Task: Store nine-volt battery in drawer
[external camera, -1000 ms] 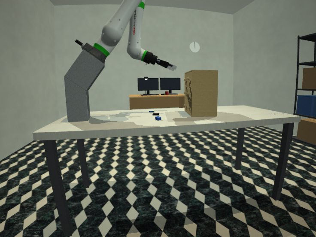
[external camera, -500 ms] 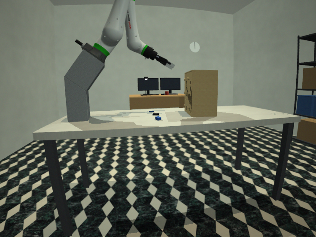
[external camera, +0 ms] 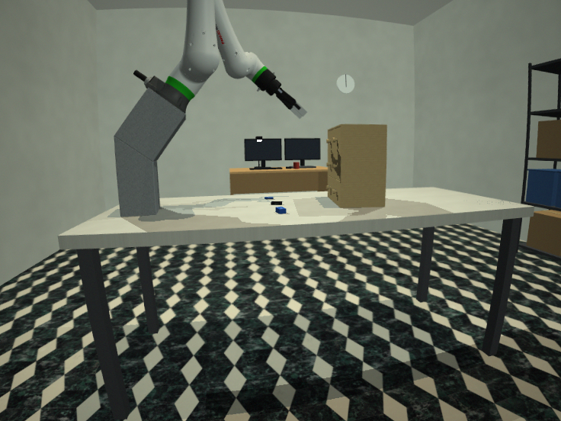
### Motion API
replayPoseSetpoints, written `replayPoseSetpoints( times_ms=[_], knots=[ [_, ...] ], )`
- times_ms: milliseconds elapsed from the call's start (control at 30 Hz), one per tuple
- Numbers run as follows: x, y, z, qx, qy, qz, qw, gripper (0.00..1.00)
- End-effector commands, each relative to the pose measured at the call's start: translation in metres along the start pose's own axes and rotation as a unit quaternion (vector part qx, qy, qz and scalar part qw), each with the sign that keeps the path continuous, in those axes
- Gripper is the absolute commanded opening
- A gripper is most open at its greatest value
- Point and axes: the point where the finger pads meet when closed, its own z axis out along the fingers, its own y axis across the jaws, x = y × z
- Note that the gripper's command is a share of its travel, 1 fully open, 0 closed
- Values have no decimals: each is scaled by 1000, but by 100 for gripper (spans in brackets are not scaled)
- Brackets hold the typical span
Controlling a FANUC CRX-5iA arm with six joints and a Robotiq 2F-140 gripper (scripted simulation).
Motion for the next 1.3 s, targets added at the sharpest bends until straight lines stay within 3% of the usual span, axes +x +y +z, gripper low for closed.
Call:
replayPoseSetpoints(
  times_ms=[0,633,967,1267],
  knots=[
    [1,4,-4,-21,-46,-3,999,100],
    [0,3,-42,-18,-202,0,979,100],
    [0,2,-68,19,-238,8,971,100],
    [0,1,-81,17,-287,9,958,100]
  ],
)
